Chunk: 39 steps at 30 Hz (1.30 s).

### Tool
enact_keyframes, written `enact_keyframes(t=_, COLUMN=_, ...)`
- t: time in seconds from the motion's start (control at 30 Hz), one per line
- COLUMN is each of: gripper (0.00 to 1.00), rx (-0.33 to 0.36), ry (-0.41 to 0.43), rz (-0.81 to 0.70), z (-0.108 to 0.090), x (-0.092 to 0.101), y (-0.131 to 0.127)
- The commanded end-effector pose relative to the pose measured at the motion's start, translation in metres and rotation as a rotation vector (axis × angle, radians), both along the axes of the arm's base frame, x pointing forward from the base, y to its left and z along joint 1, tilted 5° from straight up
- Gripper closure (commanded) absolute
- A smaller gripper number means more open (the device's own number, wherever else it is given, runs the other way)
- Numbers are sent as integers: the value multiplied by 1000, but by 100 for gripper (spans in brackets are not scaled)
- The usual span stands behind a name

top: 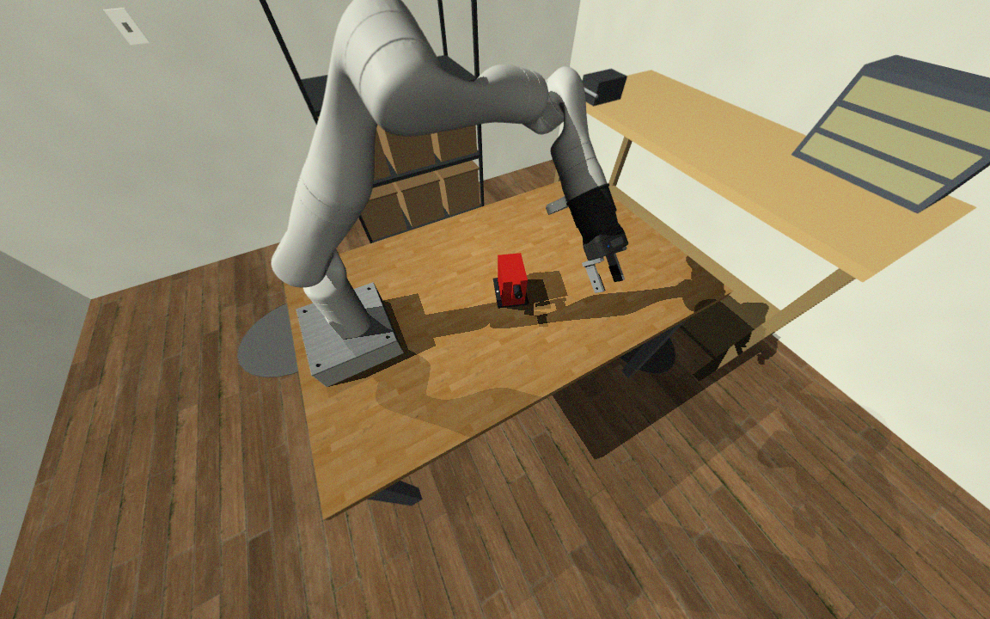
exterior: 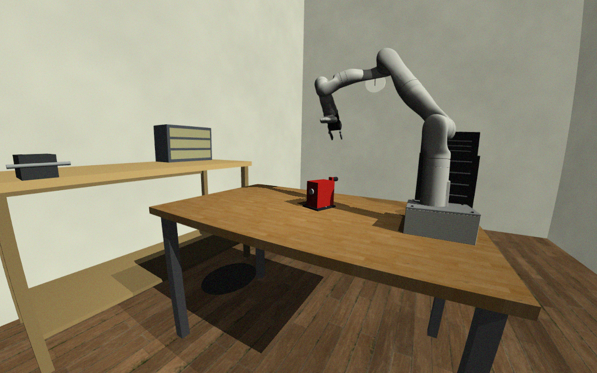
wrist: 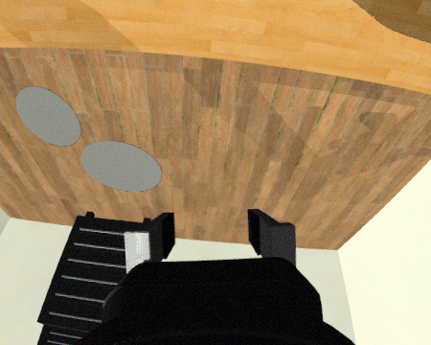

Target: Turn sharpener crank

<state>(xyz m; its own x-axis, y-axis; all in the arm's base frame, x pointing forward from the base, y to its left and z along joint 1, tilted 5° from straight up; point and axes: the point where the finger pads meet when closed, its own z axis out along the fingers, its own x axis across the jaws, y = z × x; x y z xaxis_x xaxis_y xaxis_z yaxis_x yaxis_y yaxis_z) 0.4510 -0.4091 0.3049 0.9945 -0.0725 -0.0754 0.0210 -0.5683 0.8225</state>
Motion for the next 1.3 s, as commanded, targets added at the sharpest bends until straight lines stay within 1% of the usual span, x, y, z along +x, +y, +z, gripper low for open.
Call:
enact_keyframes(t=0.0, gripper=0, rx=17, ry=-9, rz=-8, z=-4, x=-4, y=1)
enact_keyframes(t=0.13, gripper=0, rx=17, ry=-9, rz=-8, z=-4, x=-4, y=1)
enact_keyframes(t=0.17, gripper=0, rx=55, ry=-17, rz=-18, z=-15, x=-8, y=6)
enact_keyframes(t=0.43, gripper=0, rx=55, ry=-17, rz=-18, z=-15, x=-8, y=6)
enact_keyframes(t=0.47, gripper=0, rx=93, ry=-26, rz=-28, z=-26, x=-12, y=12)
enact_keyframes(t=0.7, gripper=0, rx=93, ry=-26, rz=-28, z=-26, x=-12, y=12)
enact_keyframes(t=0.73, gripper=0, rx=130, ry=-35, rz=-39, z=-36, x=-15, y=18)
enact_keyframes(t=1.0, gripper=0, rx=130, ry=-35, rz=-39, z=-36, x=-15, y=18)
enact_keyframes(t=1.03, gripper=0, rx=166, ry=-45, rz=-50, z=-45, x=-19, y=24)
enact_keyframes(t=1.23, gripper=0, rx=166, ry=-45, rz=-50, z=-45, x=-19, y=24)
enact_keyframes(t=1.27, gripper=0, rx=202, ry=-55, rz=-62, z=-54, x=-22, y=31)
